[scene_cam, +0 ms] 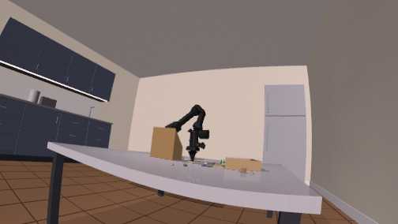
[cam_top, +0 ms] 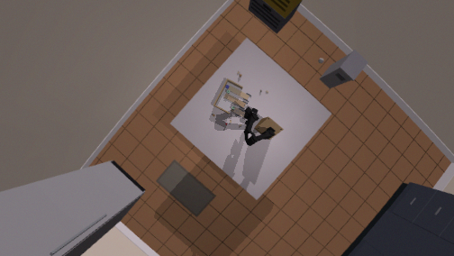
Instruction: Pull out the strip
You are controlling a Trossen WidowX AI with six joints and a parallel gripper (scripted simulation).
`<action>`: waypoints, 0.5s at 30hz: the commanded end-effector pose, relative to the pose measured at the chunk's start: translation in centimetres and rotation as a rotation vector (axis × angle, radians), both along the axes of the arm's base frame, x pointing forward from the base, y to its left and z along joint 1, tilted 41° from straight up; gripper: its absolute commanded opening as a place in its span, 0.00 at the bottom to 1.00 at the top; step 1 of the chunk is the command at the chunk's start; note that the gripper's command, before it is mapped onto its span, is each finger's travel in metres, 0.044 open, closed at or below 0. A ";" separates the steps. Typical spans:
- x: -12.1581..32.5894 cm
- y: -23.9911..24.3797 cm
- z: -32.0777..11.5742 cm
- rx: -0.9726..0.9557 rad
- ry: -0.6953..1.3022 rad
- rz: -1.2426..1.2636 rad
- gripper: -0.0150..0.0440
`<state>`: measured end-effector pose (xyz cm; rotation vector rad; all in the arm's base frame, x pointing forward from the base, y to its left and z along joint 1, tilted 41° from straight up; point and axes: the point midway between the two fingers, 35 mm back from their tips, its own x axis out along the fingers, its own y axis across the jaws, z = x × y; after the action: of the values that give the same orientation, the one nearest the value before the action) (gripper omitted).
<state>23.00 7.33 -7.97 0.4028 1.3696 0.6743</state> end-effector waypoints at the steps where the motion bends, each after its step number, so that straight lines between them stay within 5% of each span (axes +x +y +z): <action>1: -1.7 0.2 -0.4 -0.002 0.032 0.011 0.25; 15: -3.4 -0.1 -0.7 -0.002 0.033 0.011 0.25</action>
<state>21.21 7.06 -8.29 0.4032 1.3686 0.6745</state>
